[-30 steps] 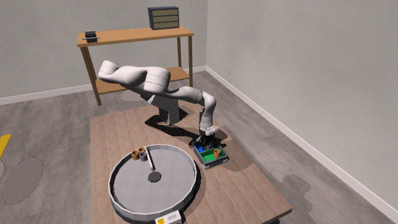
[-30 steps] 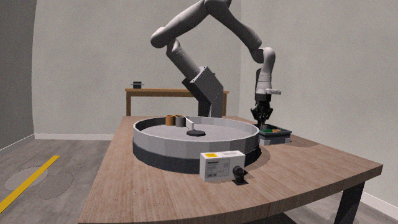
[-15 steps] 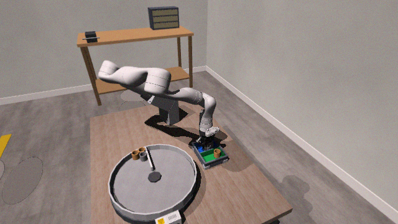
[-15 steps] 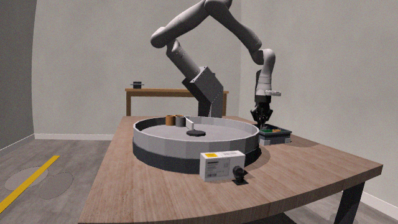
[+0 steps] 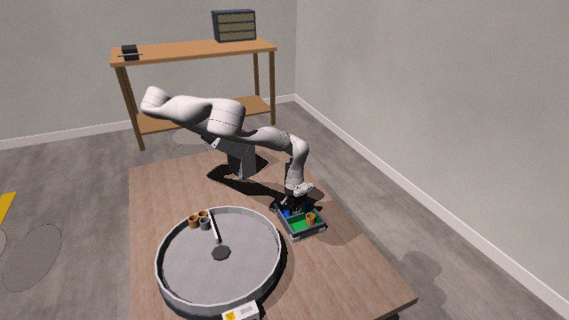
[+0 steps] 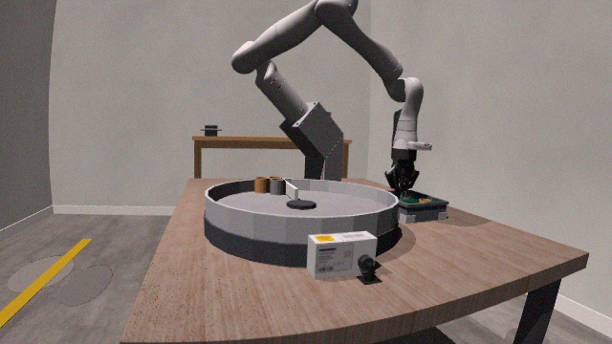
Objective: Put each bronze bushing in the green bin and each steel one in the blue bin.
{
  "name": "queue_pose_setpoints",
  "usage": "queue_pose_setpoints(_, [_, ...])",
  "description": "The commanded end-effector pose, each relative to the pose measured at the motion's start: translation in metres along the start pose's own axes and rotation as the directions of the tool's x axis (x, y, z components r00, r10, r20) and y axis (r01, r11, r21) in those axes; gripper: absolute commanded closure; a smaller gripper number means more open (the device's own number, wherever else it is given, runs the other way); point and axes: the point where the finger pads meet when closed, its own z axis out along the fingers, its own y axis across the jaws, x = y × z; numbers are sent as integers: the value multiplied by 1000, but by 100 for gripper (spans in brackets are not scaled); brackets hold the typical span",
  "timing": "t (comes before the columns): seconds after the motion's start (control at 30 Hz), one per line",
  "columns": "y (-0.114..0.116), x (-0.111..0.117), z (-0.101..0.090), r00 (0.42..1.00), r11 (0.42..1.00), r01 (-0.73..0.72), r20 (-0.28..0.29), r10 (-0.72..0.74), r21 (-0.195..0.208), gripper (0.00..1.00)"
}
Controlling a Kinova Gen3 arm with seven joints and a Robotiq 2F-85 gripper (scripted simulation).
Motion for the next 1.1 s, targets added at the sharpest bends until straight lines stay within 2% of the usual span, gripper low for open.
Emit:
queue_pose_setpoints(0.0, [-1,1,-1,1000,1000,0,-1,0,1,100])
queue_pose_setpoints(0.33, [0,1,-1,1000,1000,0,-1,0,1,100])
queue_pose_setpoints(0.37, [0,1,-1,1000,1000,0,-1,0,1,81])
queue_pose_setpoints(1.07, [0,1,-1,1000,1000,0,-1,0,1,81])
